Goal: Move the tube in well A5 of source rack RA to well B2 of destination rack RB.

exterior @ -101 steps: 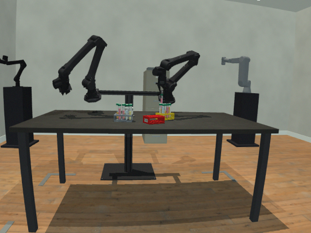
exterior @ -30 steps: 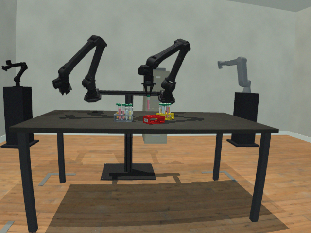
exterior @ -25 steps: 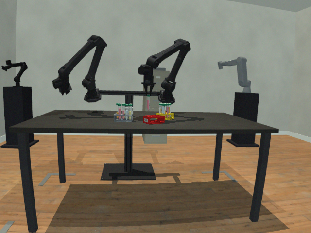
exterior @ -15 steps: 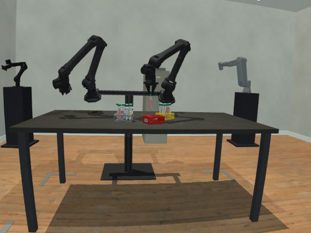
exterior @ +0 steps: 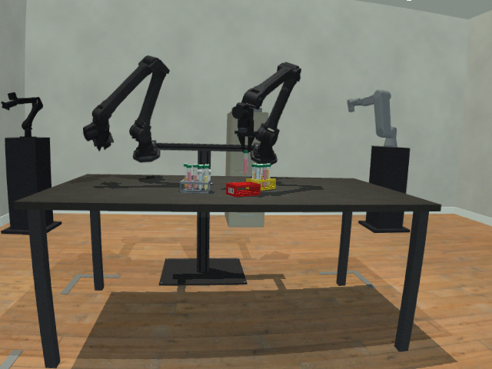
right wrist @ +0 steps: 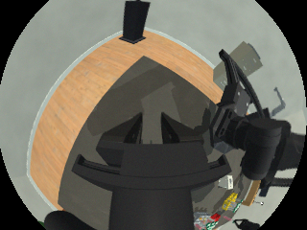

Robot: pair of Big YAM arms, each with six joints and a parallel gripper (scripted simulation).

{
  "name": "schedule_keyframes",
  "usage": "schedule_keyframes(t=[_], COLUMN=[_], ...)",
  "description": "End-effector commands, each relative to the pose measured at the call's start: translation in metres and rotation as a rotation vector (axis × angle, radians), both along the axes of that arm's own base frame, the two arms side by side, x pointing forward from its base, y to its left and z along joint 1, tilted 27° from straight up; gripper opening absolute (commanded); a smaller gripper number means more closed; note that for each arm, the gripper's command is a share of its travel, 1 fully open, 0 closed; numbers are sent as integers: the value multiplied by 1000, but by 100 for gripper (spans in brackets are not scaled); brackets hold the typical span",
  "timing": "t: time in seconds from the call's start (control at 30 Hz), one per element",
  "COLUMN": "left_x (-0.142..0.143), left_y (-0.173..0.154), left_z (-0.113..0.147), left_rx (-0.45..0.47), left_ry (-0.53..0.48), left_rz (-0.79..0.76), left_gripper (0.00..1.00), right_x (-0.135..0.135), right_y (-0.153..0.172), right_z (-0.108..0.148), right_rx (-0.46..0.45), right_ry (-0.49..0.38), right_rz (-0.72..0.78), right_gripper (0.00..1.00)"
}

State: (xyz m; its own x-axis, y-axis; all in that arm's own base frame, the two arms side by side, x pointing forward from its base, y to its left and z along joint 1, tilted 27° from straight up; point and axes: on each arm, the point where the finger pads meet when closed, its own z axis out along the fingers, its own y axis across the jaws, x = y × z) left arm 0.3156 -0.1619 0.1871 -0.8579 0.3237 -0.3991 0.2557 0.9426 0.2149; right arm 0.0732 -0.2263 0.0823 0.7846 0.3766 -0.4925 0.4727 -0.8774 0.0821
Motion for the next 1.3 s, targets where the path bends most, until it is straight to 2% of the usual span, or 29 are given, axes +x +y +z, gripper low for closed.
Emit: schedule_keyframes(t=[0.0,1.27], left_x=[20,59], left_y=[-4,25], left_z=[23,51], left_rx=[-22,-7], left_ry=[-39,-24], left_rz=[-9,-9], left_gripper=[0,0], right_x=[4,4], right_y=[-5,-5], right_z=[6,6], right_rx=[-14,-14], right_ry=[-11,-11], right_rz=[-1,-1], right_gripper=[30,30])
